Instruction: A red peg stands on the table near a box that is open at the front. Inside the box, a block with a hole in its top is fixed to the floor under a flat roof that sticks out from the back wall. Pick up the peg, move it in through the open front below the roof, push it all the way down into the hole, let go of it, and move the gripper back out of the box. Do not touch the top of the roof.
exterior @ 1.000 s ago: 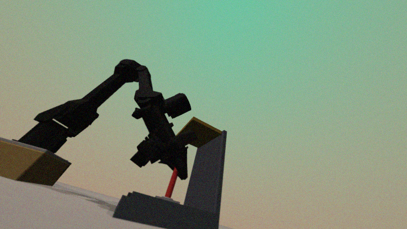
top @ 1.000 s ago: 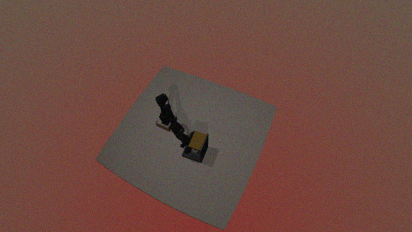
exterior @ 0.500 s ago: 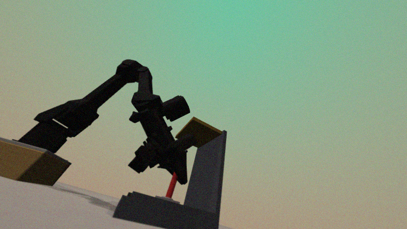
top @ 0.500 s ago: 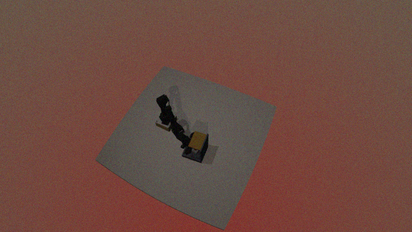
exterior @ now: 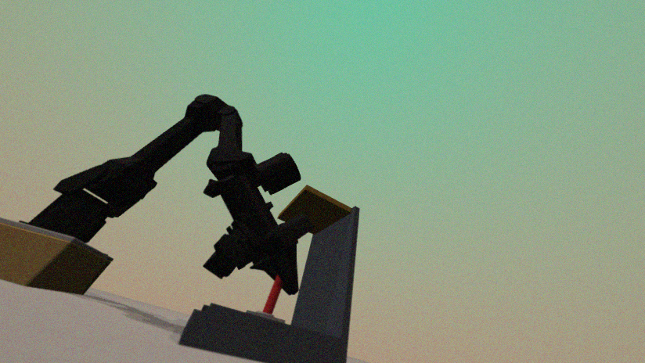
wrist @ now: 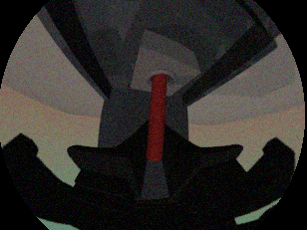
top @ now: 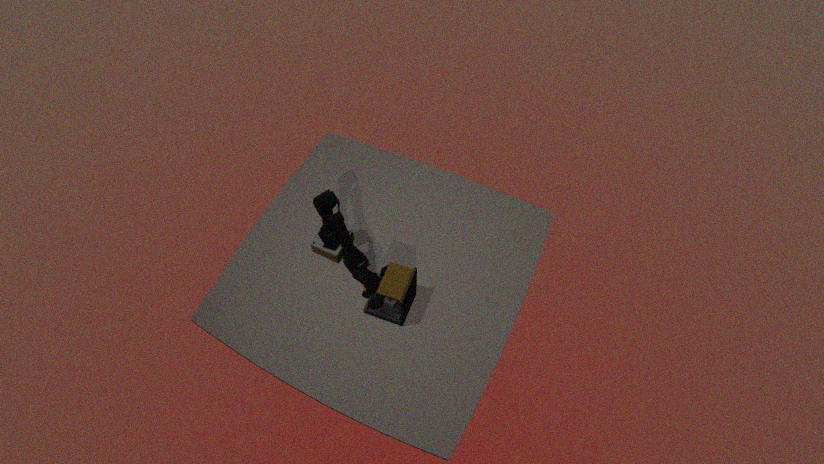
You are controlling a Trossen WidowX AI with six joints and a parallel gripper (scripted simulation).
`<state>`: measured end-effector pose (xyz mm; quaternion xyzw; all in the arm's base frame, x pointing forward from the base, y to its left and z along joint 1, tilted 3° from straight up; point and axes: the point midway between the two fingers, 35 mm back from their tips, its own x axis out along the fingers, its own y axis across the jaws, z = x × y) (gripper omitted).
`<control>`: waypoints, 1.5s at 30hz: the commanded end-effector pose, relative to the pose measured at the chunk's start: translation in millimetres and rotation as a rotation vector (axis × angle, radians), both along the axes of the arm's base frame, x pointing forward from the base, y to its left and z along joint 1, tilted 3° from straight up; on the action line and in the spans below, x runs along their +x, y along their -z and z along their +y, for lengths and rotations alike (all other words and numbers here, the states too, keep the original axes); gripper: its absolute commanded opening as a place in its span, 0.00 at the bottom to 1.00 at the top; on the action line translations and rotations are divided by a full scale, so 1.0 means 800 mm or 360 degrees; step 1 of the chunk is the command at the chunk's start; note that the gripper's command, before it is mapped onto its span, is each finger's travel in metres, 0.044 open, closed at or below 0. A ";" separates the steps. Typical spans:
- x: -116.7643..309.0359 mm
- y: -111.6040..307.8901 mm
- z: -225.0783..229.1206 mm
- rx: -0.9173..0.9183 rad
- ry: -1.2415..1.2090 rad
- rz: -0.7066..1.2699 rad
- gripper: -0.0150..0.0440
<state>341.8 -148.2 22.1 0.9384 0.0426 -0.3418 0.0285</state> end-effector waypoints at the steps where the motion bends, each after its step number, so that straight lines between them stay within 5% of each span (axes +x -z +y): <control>1: -0.005 0.012 0.002 0.0017 0.0011 0.0044 0.25; 41: -0.005 0.019 0.001 0.0017 0.0011 0.0044 0.25; 45: -0.001 0.013 0.001 0.0012 0.0001 0.0017 0.43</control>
